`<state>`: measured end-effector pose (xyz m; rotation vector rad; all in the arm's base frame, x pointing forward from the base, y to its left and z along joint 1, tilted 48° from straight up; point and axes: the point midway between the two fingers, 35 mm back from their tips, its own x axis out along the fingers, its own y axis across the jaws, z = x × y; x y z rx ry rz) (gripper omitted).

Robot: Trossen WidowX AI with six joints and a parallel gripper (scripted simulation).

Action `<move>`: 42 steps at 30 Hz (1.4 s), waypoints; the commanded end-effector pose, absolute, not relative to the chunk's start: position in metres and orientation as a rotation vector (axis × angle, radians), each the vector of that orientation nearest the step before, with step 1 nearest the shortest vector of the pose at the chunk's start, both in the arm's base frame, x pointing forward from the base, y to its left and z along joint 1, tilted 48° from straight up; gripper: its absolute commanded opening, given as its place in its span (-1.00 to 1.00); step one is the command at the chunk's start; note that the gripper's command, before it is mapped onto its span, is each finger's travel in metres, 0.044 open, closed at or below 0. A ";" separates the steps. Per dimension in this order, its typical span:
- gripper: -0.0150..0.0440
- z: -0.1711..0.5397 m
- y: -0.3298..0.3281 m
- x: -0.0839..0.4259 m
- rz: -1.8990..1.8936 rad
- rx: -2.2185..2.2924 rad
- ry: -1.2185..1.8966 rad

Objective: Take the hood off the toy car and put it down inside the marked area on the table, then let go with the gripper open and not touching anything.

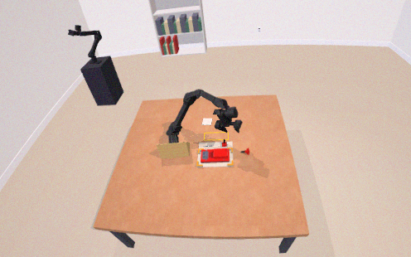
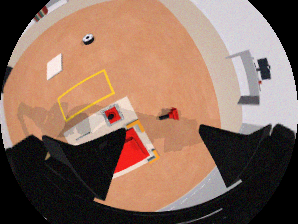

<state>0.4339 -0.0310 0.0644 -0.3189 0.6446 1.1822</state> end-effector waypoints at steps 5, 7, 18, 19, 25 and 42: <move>1.00 -0.015 -0.047 0.361 0.827 0.434 1.461; 1.00 -0.022 -0.048 0.350 0.760 0.518 1.557; 1.00 -0.024 -0.049 0.352 0.751 0.528 1.569; 1.00 -0.024 -0.049 0.353 0.751 0.528 1.569; 1.00 -0.025 -0.049 0.352 0.751 0.528 1.569; 1.00 -0.032 -0.041 0.352 0.751 0.528 1.569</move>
